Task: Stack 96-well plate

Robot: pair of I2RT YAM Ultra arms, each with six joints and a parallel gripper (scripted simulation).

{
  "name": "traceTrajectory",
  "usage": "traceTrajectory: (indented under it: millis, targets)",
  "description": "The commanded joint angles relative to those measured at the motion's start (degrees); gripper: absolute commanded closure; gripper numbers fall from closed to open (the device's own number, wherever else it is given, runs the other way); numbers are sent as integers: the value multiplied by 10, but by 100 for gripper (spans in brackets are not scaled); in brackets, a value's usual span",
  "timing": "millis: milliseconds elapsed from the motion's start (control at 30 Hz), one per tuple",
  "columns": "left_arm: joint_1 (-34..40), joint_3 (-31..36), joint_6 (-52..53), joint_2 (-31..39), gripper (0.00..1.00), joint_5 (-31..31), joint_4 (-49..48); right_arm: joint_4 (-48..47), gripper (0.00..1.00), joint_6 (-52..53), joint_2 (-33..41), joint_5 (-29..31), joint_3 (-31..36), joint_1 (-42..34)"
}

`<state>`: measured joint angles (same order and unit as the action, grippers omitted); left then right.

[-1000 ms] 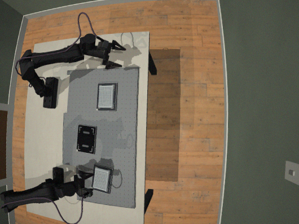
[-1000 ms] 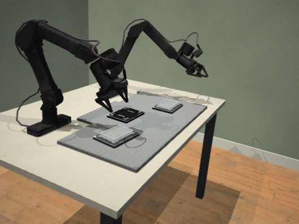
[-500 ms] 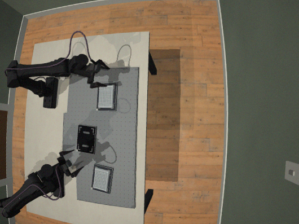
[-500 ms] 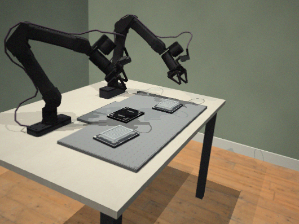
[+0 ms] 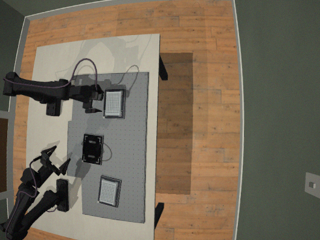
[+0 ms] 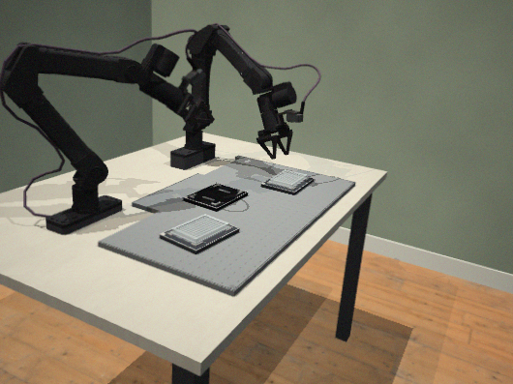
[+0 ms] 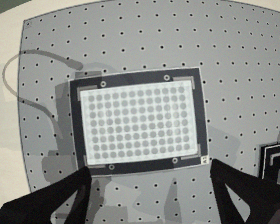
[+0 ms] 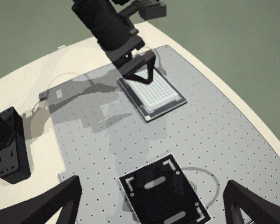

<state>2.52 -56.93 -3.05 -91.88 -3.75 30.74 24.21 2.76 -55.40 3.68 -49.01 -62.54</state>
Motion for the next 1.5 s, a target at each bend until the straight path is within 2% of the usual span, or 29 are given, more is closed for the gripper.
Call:
traceTrajectory:
  millis: [0,500,700,1100,1200,1267,1467]
  targets:
    - [12,3,-23,11,0,16,27,-13,0,-16,16,2,9,-16]
    - [10,3,-24,11,0,16,27,-6,0,-16,11,3,3,-14]
    - [5,-10,27,9,0,3,44,-6,0,-16,11,3,3,-14]
    - [-16,-105,351,-77,0,-31,131,-6,0,-16,11,3,3,-14]
    - [-18,-135,420,-100,0,-27,157,-6,0,-16,11,3,3,-14]
    - [-18,-135,420,-100,0,-27,157,-6,0,-16,11,3,3,-14]
    - [-14,-205,578,-152,0,-13,217,-6,0,-16,11,3,3,-14]
